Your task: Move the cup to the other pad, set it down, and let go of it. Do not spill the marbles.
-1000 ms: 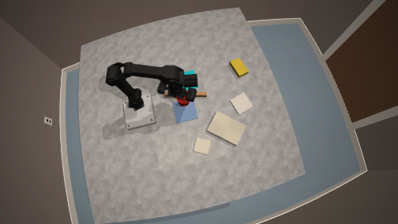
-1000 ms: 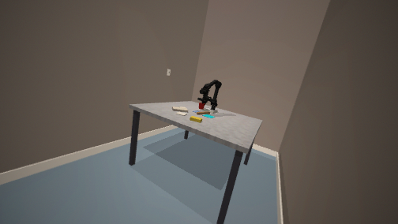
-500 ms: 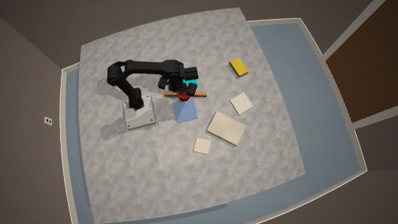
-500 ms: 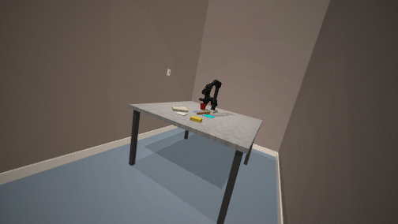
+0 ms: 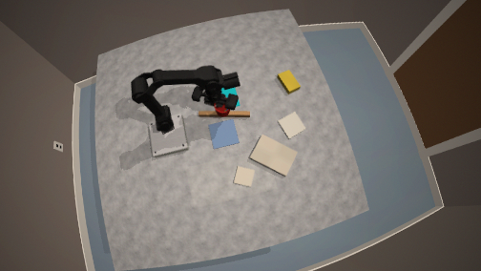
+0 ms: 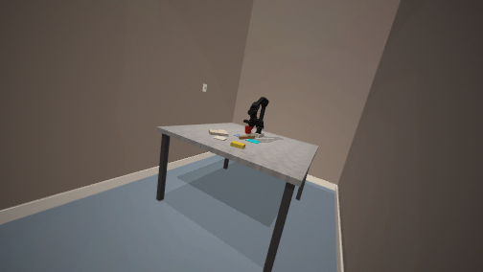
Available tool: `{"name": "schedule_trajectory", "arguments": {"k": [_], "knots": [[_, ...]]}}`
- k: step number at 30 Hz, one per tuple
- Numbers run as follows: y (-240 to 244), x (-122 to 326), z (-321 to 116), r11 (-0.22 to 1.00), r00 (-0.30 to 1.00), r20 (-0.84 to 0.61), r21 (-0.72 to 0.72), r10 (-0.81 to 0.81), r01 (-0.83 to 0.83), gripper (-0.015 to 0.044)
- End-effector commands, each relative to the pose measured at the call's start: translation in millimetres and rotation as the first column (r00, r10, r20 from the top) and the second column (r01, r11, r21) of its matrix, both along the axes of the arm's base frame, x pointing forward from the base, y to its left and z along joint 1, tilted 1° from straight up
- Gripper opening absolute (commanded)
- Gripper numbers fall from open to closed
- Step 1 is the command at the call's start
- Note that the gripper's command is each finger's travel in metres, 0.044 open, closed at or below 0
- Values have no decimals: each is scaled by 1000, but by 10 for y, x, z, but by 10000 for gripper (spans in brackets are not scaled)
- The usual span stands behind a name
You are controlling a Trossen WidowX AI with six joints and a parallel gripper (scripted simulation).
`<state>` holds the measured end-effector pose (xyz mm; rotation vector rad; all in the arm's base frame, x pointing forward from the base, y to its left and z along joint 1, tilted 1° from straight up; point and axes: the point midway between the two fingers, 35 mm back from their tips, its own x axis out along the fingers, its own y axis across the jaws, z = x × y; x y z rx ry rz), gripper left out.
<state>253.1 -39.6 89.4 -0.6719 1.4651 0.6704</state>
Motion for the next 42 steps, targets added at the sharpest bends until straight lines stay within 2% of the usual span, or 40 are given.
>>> {"name": "schedule_trajectory", "arguments": {"k": [1,42], "knots": [[89,44,4,1000,1000,-1,5,-2,2,0],[855,388,33,1000,1000,2,12,-2,2,0]]}}
